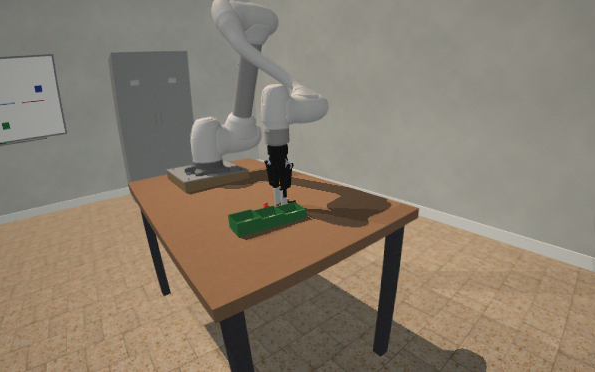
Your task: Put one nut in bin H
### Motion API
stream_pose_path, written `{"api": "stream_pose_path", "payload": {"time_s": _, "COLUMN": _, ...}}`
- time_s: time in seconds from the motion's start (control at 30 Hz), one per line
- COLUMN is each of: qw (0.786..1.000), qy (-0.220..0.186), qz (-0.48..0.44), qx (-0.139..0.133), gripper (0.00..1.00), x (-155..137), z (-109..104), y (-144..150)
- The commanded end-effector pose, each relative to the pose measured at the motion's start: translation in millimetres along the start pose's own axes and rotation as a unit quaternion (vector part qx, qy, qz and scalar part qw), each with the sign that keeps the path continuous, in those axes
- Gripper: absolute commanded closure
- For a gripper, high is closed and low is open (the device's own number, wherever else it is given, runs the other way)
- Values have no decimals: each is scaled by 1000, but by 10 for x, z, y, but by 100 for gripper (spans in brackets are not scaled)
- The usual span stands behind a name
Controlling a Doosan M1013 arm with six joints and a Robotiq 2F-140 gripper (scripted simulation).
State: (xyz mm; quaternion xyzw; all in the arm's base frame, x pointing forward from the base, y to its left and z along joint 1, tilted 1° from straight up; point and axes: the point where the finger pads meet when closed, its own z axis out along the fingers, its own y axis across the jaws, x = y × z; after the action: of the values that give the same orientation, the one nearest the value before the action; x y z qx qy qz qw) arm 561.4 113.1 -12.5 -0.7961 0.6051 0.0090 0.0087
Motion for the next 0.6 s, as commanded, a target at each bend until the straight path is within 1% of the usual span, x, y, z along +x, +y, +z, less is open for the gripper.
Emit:
{"api": "stream_pose_path", "payload": {"time_s": 0.0, "qw": 1000, "qy": 0, "qz": 1, "qx": 0, "gripper": 81, "x": -14, "z": 19, "y": 6}}
{"api": "stream_pose_path", "payload": {"time_s": 0.13, "qw": 1000, "qy": 0, "qz": 1, "qx": 0, "gripper": 81, "x": -14, "z": 19, "y": 5}}
{"api": "stream_pose_path", "payload": {"time_s": 0.17, "qw": 1000, "qy": 0, "qz": 1, "qx": 0, "gripper": 93, "x": -14, "z": 19, "y": 5}}
{"api": "stream_pose_path", "payload": {"time_s": 0.57, "qw": 1000, "qy": 0, "qz": 1, "qx": 0, "gripper": 93, "x": -14, "z": 19, "y": 5}}
